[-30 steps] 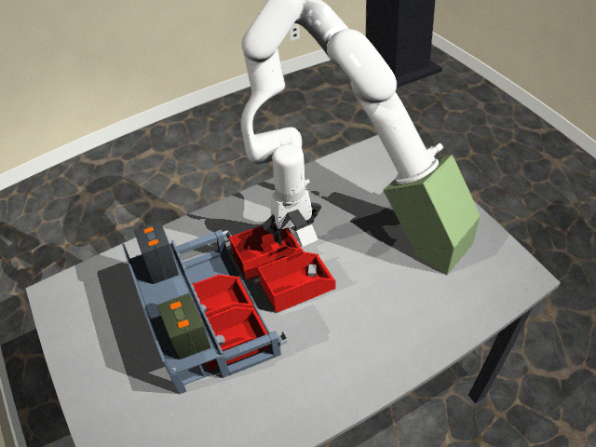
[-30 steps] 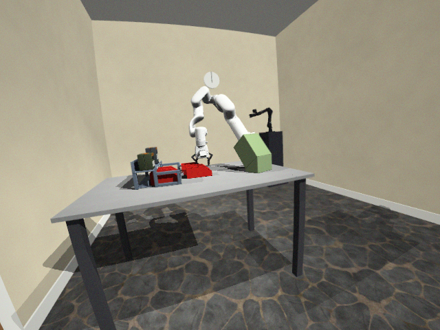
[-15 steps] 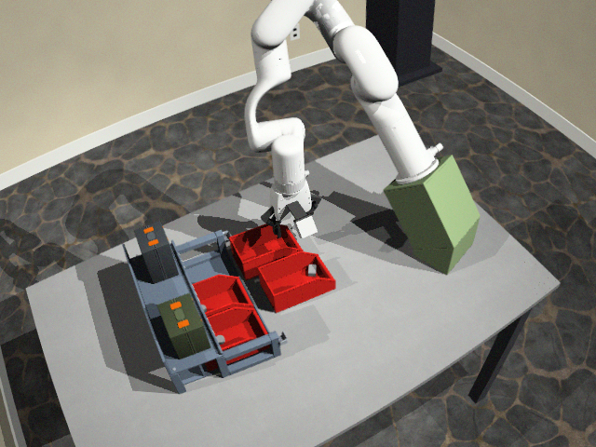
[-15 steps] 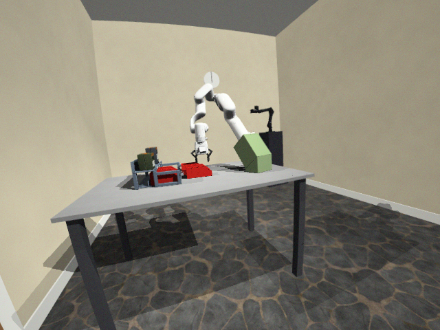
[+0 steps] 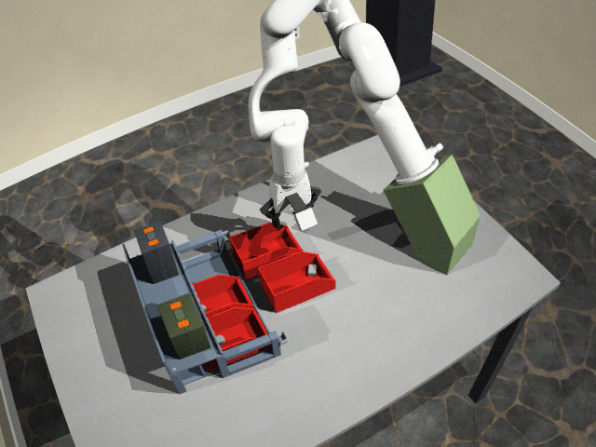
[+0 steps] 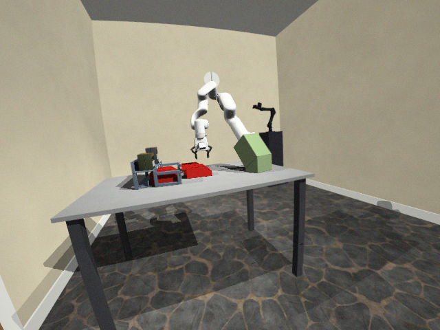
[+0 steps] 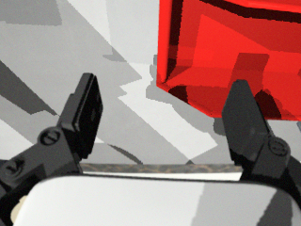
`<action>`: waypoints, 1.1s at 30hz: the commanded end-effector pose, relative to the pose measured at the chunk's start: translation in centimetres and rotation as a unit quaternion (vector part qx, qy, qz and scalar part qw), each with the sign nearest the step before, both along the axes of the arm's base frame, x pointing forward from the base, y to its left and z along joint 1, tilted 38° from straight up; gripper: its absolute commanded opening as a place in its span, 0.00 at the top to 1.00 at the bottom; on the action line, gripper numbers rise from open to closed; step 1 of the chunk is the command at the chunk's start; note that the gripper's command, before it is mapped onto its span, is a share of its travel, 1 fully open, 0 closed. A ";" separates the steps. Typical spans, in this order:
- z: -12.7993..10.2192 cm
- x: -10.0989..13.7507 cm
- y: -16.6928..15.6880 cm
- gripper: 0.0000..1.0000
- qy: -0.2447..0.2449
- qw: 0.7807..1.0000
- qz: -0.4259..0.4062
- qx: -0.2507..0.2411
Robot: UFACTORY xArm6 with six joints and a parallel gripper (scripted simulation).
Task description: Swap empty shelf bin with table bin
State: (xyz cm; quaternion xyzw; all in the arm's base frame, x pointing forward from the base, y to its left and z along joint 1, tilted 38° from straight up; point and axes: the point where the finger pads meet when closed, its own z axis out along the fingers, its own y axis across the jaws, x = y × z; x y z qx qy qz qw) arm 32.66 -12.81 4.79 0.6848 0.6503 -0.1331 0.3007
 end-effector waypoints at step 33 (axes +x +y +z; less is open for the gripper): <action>0.8 -0.2 0.6 1.00 0.000 1.000 0.000 0.000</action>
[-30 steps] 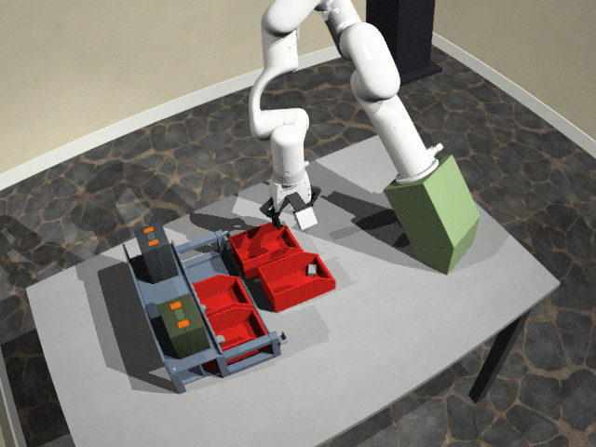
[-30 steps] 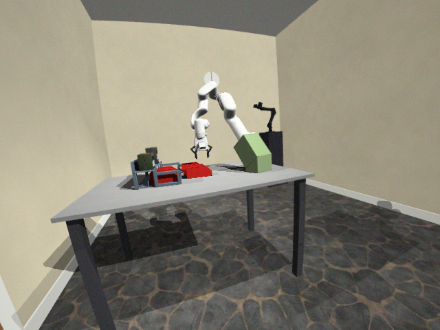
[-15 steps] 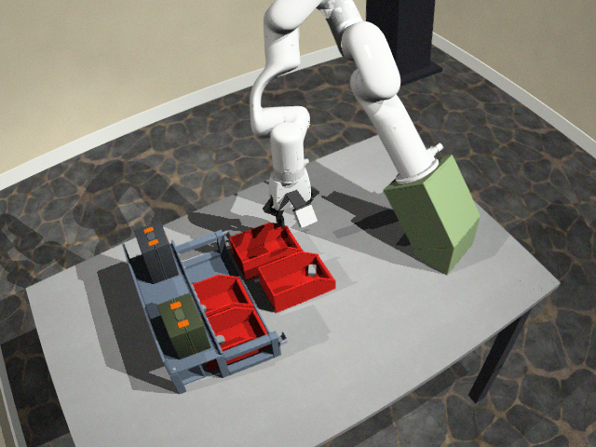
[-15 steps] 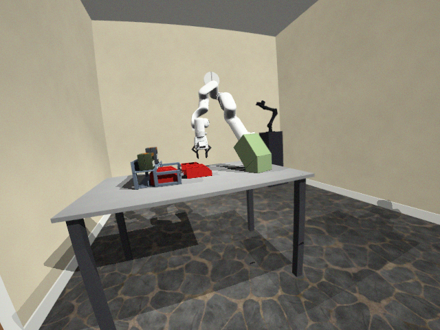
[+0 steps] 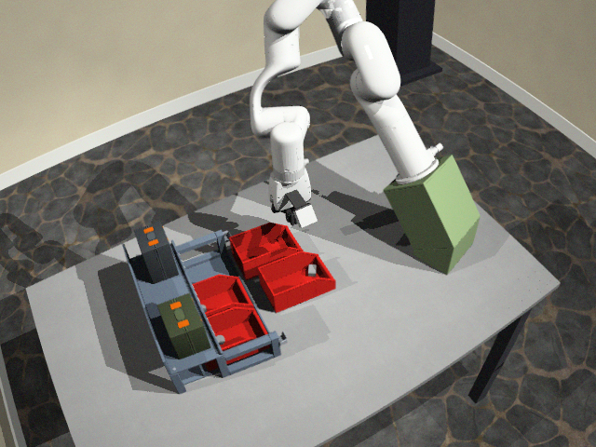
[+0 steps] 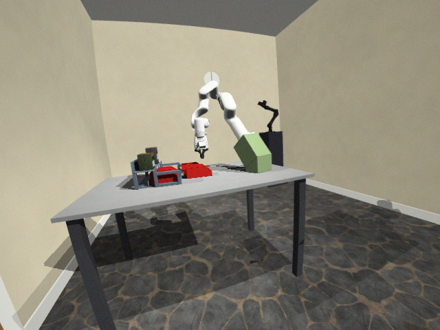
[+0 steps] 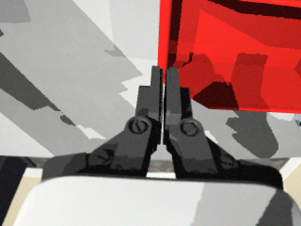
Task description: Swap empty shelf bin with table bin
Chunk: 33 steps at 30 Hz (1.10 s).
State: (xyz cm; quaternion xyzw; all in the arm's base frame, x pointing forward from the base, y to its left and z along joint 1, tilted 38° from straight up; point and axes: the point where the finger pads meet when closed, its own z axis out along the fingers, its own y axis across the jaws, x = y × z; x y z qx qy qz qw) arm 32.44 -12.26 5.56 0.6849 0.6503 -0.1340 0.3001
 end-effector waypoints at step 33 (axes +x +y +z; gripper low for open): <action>0.2 0.3 0.1 1.00 0.035 0.998 0.049 -0.013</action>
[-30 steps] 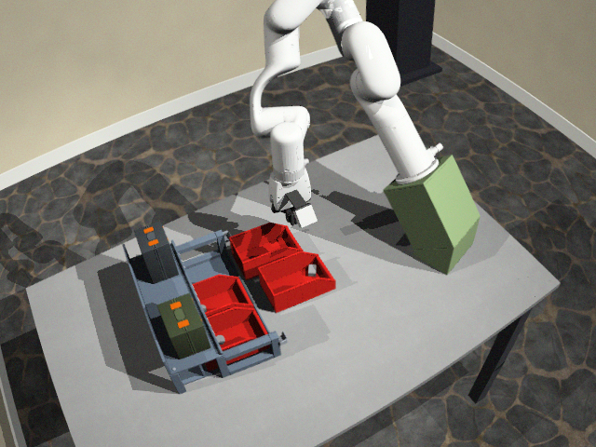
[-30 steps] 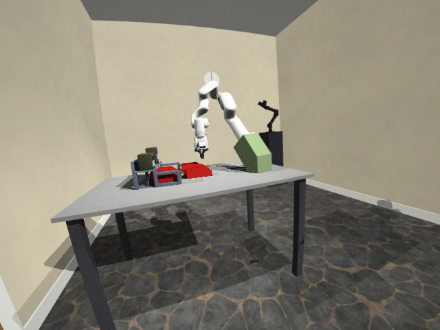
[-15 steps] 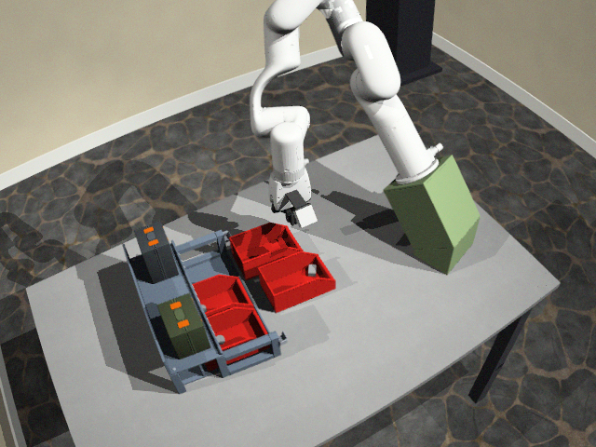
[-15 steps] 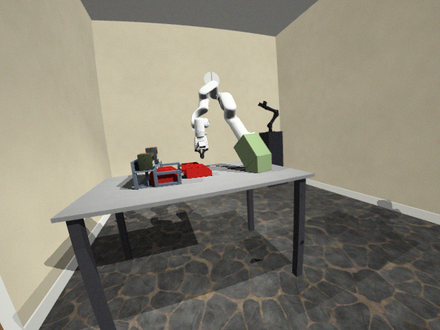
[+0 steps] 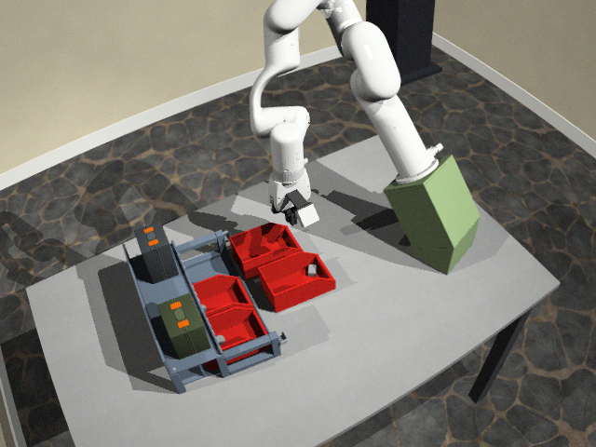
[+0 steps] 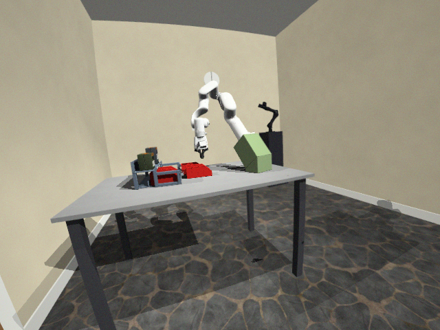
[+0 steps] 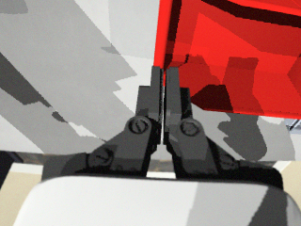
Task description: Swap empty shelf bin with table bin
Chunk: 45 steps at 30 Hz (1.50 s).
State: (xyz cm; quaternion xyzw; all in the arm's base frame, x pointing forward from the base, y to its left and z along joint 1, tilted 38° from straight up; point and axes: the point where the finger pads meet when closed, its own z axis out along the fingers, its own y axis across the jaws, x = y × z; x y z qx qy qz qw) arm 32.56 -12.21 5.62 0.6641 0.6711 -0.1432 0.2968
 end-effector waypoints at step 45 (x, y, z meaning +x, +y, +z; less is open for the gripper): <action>2.0 4.5 3.0 1.00 0.451 0.612 0.619 -0.197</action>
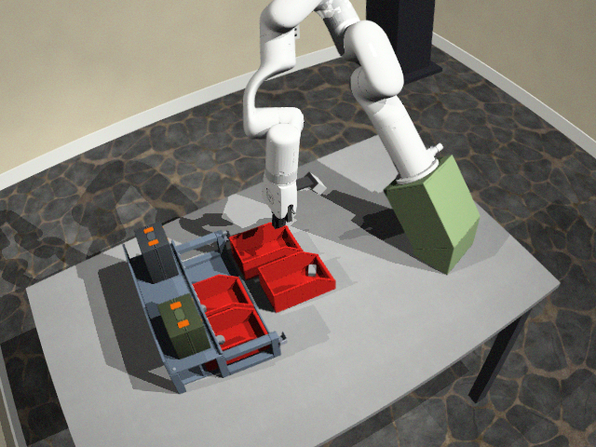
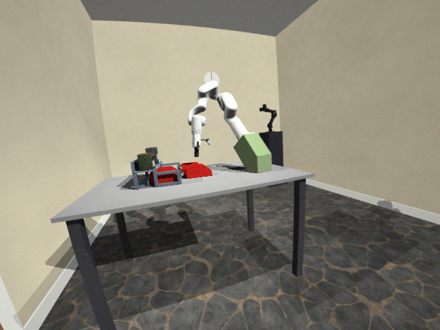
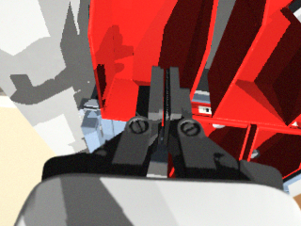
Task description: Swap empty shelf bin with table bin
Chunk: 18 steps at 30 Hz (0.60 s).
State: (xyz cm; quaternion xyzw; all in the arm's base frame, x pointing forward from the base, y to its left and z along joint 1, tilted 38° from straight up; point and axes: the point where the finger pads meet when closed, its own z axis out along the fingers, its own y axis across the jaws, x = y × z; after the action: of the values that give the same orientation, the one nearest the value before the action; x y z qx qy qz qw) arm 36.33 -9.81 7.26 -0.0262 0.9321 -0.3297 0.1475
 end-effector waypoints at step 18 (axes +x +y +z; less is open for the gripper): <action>1.2 2.6 2.7 1.00 0.280 0.875 0.370 -0.140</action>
State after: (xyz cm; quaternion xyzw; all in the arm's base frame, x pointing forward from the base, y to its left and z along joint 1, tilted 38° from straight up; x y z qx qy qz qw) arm 38.35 -7.78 8.17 -0.3846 0.8453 -0.3692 0.0347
